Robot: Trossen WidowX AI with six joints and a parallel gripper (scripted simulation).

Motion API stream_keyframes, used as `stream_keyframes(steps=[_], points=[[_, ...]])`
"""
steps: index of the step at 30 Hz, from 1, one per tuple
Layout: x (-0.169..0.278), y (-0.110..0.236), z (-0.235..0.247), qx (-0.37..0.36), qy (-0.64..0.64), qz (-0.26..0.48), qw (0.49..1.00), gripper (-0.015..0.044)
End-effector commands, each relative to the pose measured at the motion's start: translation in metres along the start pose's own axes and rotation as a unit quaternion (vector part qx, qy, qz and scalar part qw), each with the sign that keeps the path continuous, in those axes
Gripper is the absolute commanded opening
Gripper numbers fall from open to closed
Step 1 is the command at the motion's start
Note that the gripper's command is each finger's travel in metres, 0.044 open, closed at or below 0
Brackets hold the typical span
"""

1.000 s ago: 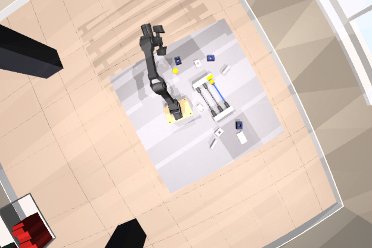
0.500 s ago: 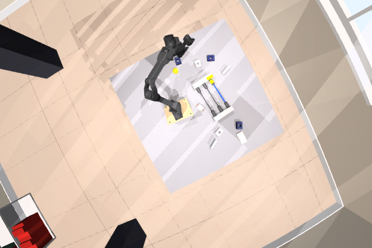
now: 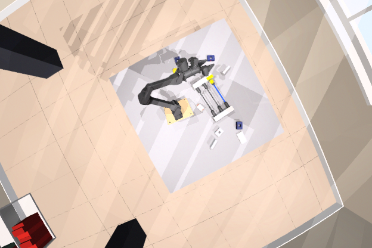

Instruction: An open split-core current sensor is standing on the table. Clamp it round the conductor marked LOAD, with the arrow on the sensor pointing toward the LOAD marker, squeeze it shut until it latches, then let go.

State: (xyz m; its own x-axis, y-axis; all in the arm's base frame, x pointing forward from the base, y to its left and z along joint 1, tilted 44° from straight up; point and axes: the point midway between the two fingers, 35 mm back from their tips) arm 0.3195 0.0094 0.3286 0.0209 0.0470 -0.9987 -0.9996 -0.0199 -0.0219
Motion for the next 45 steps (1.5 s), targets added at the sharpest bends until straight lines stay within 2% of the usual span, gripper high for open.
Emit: stream_keyframes(steps=[1,6,14,20,28,31,45], points=[[0.005,0.004,-0.010,0.009,-0.029,-0.015,0.999,0.0440],[0.009,-0.002,-0.008,0.001,-0.026,0.008,1.000,0.0440],[0.066,-0.053,0.013,-0.092,-0.038,0.266,0.959,0.0440],[0.105,-0.065,0.026,-0.157,-0.099,0.439,0.879,0.0440],[0.134,-0.065,0.043,-0.226,-0.232,0.610,0.723,0.0440],[0.135,-0.065,0.046,-0.235,-0.261,0.632,0.690,0.0440],[0.135,-0.065,0.046,-0.235,-0.261,0.632,0.690,0.0440]])
Point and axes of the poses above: the point midway between the two fingers, 35 mm back from their tips, its own y axis back along the fingers, its own z axis across the jaws, x = y × z, and after that the axes turned 6 degrees about -y, right-handed
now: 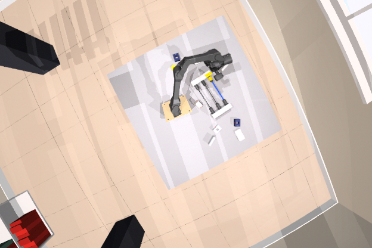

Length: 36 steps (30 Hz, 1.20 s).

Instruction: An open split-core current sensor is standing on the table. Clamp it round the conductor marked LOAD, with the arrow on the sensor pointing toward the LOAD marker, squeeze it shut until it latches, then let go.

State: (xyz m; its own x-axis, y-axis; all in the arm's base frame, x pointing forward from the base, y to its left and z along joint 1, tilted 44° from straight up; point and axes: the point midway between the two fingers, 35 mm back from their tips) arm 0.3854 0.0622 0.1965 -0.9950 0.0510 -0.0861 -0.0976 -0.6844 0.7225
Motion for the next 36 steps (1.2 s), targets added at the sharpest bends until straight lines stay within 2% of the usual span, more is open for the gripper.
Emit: stream_keyframes(steps=[1,13,19,28,36], points=[[-0.001,0.000,0.001,-0.004,0.001,0.003,1.000,0.0440],[0.000,-0.001,-0.001,-0.004,0.001,0.003,1.000,0.0440],[0.015,-0.027,-0.068,0.002,0.019,0.003,1.000,0.0440],[0.082,-0.071,-0.162,0.006,0.050,0.005,0.999,0.0440],[0.173,-0.109,-0.206,0.000,0.078,0.007,0.997,0.0440]])
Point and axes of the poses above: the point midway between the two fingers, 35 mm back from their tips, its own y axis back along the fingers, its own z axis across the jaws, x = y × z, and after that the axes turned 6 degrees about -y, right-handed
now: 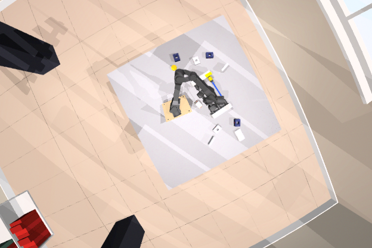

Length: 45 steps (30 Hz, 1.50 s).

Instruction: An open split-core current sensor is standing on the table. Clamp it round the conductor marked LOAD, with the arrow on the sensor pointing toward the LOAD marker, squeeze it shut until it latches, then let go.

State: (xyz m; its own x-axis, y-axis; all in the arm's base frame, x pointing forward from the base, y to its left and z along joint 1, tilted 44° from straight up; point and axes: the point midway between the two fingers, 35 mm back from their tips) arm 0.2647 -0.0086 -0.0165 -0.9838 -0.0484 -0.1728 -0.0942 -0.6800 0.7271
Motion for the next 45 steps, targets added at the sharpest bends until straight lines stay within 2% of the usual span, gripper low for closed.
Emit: stream_keyframes(steps=[1,11,45], points=[[0.049,-0.019,-0.006,-0.005,0.015,0.004,1.000,0.0440],[0.057,-0.026,-0.007,-0.005,0.017,0.004,1.000,0.0440],[0.058,-0.082,-0.005,-0.007,0.017,0.004,1.000,0.0440]])
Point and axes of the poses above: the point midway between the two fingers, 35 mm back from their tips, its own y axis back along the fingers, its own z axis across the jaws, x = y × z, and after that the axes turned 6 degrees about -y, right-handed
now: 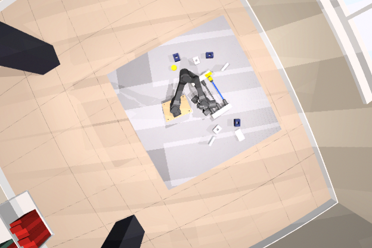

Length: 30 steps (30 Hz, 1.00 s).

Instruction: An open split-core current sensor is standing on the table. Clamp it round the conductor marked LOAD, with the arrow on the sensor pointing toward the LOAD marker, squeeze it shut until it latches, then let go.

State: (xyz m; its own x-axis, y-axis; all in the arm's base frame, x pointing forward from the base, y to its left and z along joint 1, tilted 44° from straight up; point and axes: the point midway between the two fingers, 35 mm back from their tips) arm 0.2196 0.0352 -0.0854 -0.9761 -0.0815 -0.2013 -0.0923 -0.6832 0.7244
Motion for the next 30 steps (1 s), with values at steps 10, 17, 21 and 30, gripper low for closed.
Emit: stream_keyframes(steps=[10,17,21,30], points=[[0.0008,-0.0036,0.0007,-0.001,0.000,0.001,1.000,0.0393],[0.0008,-0.0036,0.0007,-0.001,0.000,0.001,1.000,0.0347],[0.0008,-0.0036,0.0007,-0.001,0.000,0.001,1.000,0.0320],[0.0008,-0.0036,0.0007,-0.001,0.000,0.001,1.000,0.0260]])
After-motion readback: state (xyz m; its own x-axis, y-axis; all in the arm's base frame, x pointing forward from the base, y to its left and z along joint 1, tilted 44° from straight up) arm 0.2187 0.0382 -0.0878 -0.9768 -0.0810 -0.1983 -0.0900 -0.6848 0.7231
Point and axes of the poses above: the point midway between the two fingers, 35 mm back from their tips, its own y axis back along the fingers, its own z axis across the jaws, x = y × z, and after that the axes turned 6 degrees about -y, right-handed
